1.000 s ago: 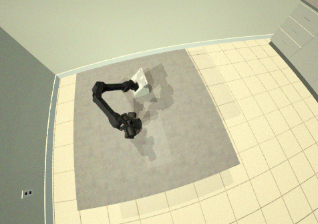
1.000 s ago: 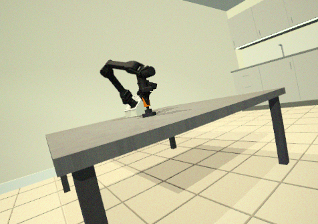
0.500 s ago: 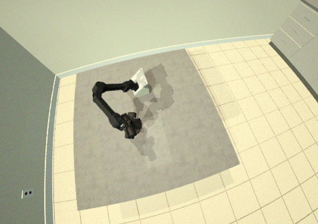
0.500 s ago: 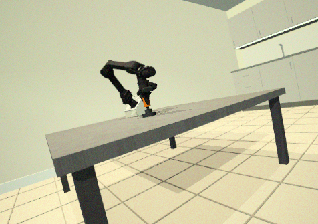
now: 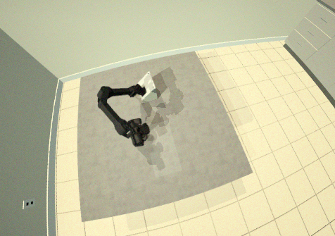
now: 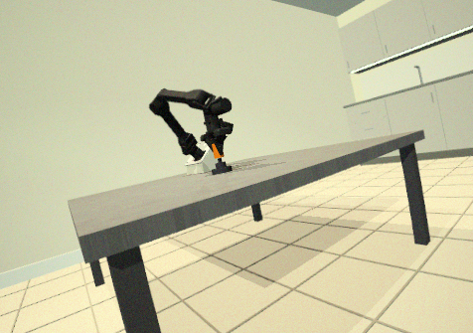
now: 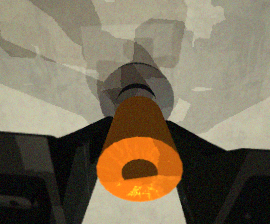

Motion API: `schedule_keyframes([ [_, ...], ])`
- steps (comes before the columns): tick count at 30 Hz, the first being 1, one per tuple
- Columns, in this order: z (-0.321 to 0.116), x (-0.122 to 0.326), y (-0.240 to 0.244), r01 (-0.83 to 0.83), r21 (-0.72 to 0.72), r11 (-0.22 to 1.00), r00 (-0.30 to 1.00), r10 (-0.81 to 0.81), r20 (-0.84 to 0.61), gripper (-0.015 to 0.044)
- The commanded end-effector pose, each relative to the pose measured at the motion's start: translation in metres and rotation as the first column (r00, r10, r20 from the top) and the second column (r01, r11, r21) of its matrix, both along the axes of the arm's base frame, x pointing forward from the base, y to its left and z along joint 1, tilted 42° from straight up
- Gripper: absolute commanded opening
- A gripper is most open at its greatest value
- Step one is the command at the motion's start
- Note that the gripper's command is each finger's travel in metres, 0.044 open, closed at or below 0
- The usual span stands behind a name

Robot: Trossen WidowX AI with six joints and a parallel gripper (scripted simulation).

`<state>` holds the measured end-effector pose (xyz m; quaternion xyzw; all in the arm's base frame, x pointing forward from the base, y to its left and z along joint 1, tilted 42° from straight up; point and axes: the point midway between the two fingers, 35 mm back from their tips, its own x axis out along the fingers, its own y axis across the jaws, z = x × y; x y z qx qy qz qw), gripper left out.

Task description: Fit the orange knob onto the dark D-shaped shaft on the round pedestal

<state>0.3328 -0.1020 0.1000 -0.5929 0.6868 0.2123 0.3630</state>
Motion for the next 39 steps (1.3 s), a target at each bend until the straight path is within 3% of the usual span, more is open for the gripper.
schedule_keyframes([
  [1, 0.0013, 0.001, -0.0003, -0.013, -0.001, 1.0, 1.0, 0.013, -0.005, 0.0],
  [39, 0.0019, 0.0009, -0.0009, -0.013, -0.001, 1.0, 1.0, 0.013, -0.005, 0.0],
])
